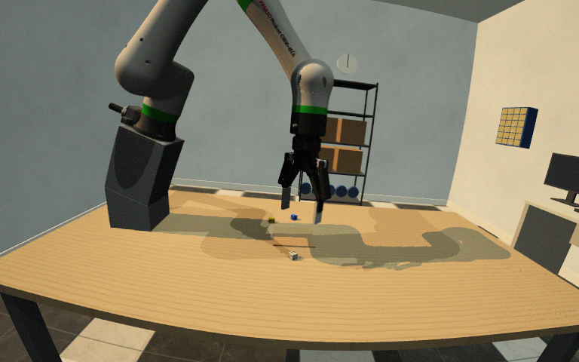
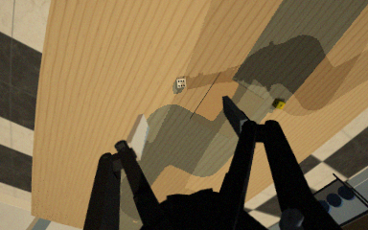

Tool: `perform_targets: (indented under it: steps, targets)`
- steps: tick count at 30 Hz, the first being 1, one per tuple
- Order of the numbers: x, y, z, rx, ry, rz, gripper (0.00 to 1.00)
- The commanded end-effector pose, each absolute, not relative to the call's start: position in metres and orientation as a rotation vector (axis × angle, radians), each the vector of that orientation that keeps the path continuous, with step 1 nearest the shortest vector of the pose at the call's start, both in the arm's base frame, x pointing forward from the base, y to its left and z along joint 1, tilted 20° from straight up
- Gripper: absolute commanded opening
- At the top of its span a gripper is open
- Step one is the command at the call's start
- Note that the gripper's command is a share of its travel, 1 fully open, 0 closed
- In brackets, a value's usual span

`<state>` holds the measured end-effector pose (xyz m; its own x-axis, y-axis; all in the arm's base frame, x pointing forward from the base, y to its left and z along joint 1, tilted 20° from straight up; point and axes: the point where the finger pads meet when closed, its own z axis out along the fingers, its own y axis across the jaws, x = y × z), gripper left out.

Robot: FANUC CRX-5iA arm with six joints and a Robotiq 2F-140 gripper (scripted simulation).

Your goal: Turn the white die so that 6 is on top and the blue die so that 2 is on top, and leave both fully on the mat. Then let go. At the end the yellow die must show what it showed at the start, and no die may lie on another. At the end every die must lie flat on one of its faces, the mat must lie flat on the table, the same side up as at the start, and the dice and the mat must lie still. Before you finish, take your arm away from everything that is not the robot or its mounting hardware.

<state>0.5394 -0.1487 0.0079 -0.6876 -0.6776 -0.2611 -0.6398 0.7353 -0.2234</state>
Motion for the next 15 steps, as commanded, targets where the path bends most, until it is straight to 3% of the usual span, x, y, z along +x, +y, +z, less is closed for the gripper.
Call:
perform_targets:
  steps: [1, 11, 12, 15]
  targets:
    - [0.540, -0.149, 0.008, -1.026, 2.611, -0.164, 1.00]
    - [0.542, -0.152, -0.036, -1.199, 2.547, -0.188, 1.00]
    - [0.542, -0.152, -0.036, -1.199, 2.547, -0.188, 0.21]
    - [0.542, -0.152, -0.036, -1.199, 2.547, -0.188, 0.21]
